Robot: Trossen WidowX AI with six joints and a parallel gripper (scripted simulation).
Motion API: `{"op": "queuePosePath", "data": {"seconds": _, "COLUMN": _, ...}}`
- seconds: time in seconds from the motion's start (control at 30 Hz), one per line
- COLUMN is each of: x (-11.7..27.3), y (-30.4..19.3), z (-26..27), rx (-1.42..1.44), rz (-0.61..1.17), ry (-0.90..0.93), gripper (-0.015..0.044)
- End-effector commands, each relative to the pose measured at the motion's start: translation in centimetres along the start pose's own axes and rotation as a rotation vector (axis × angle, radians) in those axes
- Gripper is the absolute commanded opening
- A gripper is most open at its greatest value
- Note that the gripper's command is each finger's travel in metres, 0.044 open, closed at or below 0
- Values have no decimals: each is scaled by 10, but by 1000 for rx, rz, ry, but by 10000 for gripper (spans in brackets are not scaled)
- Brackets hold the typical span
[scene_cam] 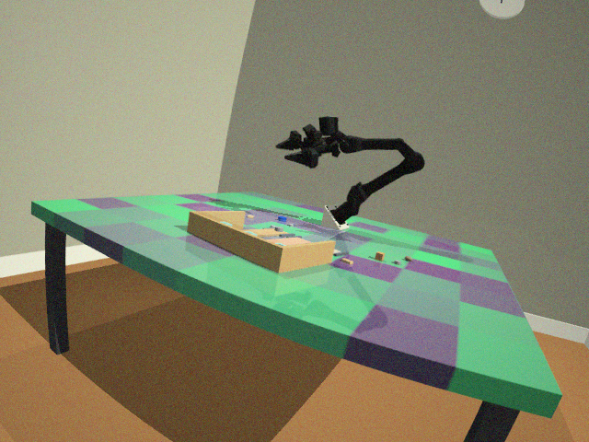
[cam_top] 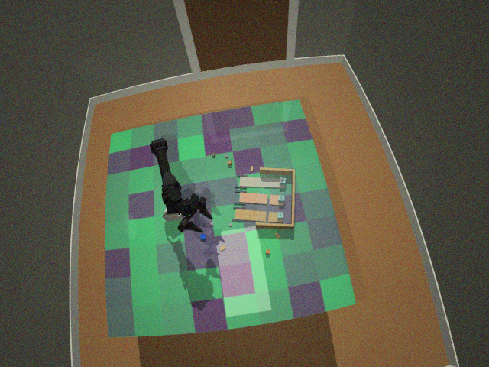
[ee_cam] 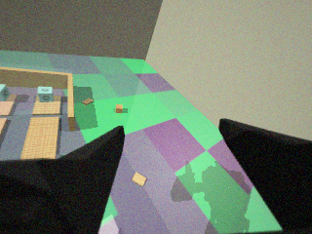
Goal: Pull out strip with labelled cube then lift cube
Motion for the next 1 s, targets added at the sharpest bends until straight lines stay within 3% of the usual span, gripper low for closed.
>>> {"op": "queuePosePath", "data": {"seconds": 0.0, "x": -11, "y": 19, "z": 44, "rx": -11, "rz": 25, "ry": 212, "gripper": 400}}
{"op": "queuePosePath", "data": {"seconds": 0.3, "x": -14, "y": 40, "z": 157, "rx": -59, "rz": 218, "ry": 697, "gripper": 400}}
{"op": "queuePosePath", "data": {"seconds": 0.93, "x": -14, "y": 40, "z": 160, "rx": -60, "rz": 224, "ry": 706, "gripper": 400}}
{"op": "queuePosePath", "data": {"seconds": 0.97, "x": -14, "y": 41, "z": 161, "rx": -61, "rz": 231, "ry": 706, "gripper": 374}}
Point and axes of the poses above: the point midway between the two fingers, 35 mm back from their tips, its own x axis back along the fingers, its own z axis across the jaws, y = z × x, the point moved 7 cm from there along x, back along the fingers, and after that the axes turned 7 degrees about -x, right-handed, at the moved point
